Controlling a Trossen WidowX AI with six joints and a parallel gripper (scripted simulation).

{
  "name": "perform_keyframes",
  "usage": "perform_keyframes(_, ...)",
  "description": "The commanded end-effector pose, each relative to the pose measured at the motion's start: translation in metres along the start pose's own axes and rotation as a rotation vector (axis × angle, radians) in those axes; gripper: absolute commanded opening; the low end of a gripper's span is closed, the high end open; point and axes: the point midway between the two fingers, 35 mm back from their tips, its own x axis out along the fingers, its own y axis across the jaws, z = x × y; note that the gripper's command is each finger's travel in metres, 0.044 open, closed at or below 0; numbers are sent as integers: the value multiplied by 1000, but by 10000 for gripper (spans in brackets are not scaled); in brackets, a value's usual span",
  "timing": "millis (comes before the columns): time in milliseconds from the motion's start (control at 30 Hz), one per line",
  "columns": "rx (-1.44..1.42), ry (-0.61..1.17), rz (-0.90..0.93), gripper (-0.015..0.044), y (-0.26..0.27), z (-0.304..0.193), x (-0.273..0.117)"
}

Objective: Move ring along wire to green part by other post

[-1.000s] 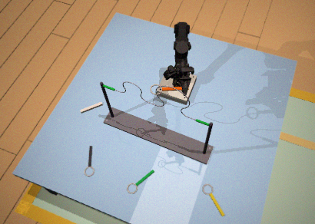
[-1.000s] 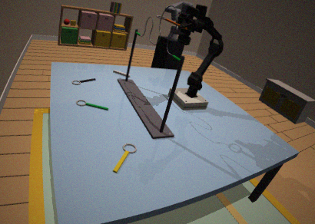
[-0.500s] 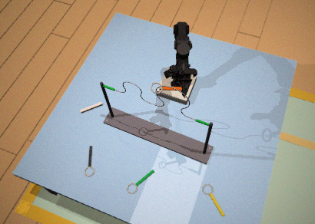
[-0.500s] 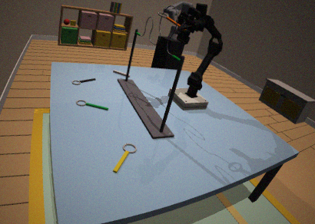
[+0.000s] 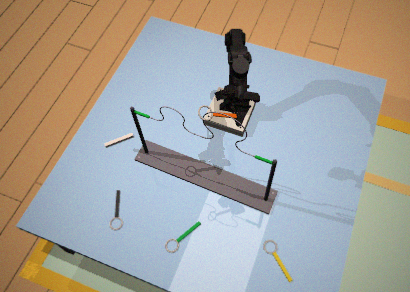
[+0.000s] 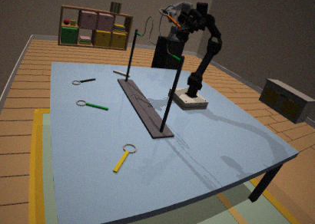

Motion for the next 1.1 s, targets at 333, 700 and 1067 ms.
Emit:
perform_keyframes(333,-164,-19,-98,-150,-7,0,4)
perform_keyframes(700,-283,-34,-165,-150,-11,1,4)
perform_keyframes(1067,-401,-49,-231,-150,-15,3,4)
